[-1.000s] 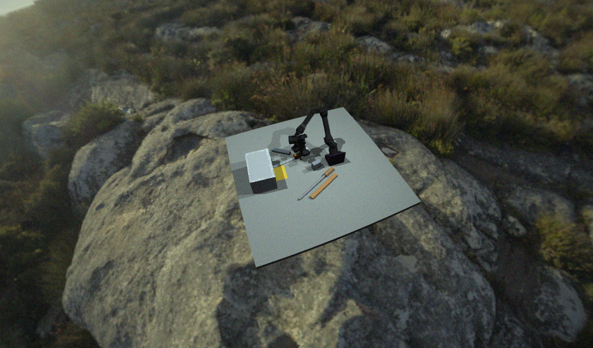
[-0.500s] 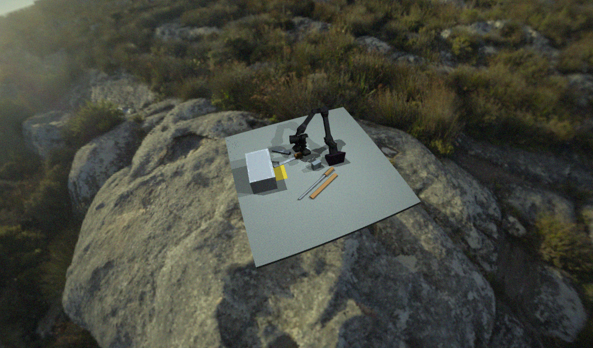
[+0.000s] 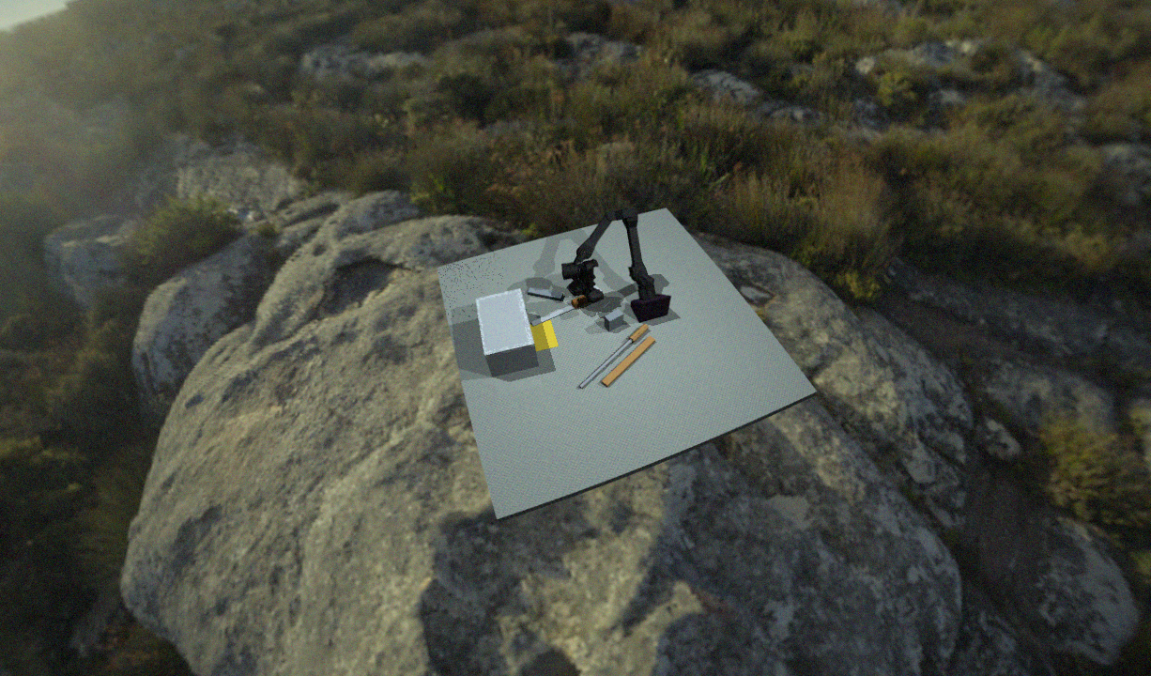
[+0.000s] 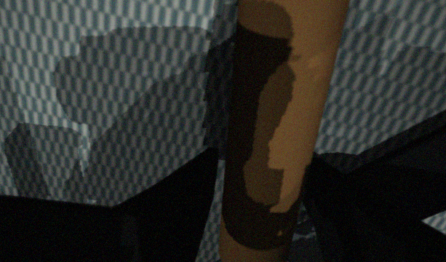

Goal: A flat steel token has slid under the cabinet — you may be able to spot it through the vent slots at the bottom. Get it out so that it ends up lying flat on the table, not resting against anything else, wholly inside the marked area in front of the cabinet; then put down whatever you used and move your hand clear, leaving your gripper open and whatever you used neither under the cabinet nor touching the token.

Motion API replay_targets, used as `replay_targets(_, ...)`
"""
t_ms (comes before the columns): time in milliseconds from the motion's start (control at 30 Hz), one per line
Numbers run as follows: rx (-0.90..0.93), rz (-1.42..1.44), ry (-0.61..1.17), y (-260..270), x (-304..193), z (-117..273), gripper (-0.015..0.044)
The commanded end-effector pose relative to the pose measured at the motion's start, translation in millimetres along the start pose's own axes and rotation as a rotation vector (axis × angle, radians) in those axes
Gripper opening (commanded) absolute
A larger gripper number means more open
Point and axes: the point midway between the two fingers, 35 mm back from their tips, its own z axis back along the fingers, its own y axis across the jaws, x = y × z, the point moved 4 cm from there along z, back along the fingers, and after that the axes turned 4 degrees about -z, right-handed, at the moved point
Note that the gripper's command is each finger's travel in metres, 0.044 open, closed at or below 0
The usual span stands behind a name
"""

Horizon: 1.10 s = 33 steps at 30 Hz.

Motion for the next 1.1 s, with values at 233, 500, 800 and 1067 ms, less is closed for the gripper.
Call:
replay_targets(233,-0.002,0.001,0.002,0.3,0.2,-0.4,0.027)
replay_targets(500,-0.002,0.001,0.002,0.3,-2.4,-2.7,0.027)
replay_targets(800,-0.003,0.001,0.002,0.1,-4.2,-4.3,0.027)
replay_targets(1067,-0.003,0.001,0.002,0.1,-4.2,-4.3,0.027)
